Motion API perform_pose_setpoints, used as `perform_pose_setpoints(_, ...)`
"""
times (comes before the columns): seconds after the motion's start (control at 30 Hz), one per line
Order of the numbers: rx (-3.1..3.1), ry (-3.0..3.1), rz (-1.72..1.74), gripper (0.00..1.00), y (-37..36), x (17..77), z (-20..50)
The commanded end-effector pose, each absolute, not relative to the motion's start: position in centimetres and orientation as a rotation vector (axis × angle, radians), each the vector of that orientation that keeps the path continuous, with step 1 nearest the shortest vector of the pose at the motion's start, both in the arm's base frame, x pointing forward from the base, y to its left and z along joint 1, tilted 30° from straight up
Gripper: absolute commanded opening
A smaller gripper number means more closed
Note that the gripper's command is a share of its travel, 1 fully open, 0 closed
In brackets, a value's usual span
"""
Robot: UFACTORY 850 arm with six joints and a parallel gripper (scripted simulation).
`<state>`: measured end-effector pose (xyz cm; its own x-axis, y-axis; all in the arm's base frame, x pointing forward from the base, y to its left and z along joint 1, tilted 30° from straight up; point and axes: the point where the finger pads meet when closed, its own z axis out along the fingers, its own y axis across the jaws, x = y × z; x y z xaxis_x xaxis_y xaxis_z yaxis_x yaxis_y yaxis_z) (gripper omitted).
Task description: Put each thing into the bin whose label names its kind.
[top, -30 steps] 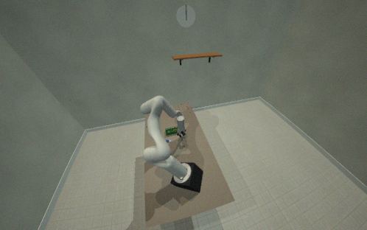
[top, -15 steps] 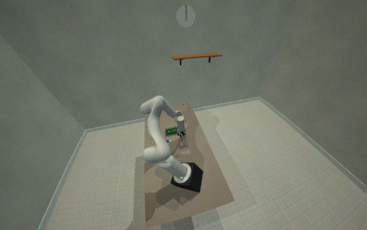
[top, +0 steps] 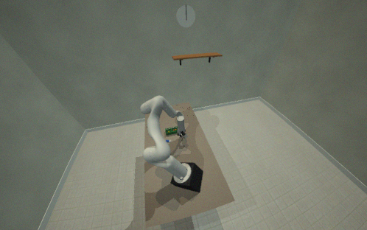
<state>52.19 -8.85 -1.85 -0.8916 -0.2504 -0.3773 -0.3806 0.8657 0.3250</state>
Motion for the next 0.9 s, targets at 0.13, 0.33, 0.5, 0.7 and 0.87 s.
perform_pose_setpoints(0.13, -0.472, 2.713, 0.566, 0.0, -9.2, 52.1, -1.2)
perform_pose_setpoints(0.33, -0.472, 2.713, 0.566, 0.0, -9.8, 51.8, -0.1)
perform_pose_setpoints(0.5, -0.472, 2.713, 0.566, 0.0, -10.5, 51.3, 1.4)
perform_pose_setpoints(0.7, -0.472, 2.713, 0.566, 0.0, -11.4, 50.9, 3.1)
perform_pose_setpoints(0.87, -0.472, 2.713, 0.566, 0.0, -11.5, 50.8, 3.4)
